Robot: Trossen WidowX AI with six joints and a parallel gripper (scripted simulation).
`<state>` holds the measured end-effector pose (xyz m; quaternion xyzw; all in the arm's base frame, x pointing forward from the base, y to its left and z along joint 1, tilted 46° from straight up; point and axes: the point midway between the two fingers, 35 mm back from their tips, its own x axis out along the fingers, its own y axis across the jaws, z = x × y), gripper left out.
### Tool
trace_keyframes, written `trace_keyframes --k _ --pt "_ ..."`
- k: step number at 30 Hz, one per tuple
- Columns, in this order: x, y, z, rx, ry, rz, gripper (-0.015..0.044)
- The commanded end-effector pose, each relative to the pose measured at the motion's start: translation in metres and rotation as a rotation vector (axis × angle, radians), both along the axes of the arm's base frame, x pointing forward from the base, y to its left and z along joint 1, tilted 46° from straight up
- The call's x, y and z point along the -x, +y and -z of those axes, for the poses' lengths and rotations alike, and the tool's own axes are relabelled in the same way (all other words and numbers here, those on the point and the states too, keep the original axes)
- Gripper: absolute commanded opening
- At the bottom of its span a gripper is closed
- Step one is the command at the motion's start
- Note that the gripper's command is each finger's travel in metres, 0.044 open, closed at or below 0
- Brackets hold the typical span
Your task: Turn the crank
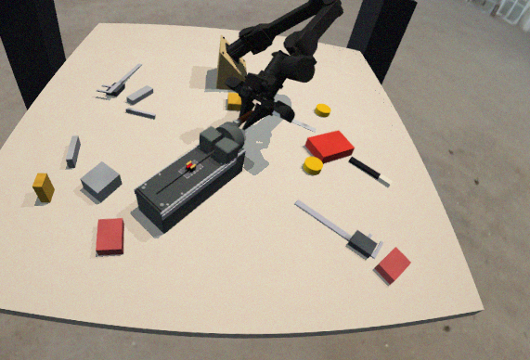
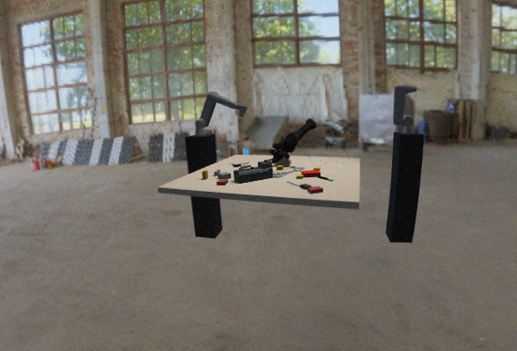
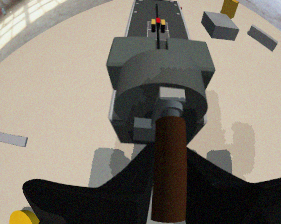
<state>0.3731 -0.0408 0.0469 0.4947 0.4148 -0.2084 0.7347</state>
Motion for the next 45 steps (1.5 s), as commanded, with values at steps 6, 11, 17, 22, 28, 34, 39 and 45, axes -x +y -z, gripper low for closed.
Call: trace_keyframes --k 6,11,17,22,28,34,39,45 --pt "0.007 -0.0034 0.0062 0.003 0.022 0.009 0.0" --pt "0.0073 -0.0034 0.0067 0.003 0.022 0.009 0.0" --pt "0.0075 -0.0034 0.0071 0.003 0.022 0.009 0.0" --pt "0.0078 -0.0034 0.0076 0.003 0.022 0.009 0.0" --pt "0.008 -0.0034 0.008 0.003 0.022 0.009 0.0" --pt "0.0082 -0.0034 0.0085 0.003 0.022 0.009 0.0" --pt "0.0084 -0.0034 0.0087 0.003 0.022 0.009 0.0" --pt "0.0086 -0.0034 0.0091 0.003 0.022 0.009 0.0"
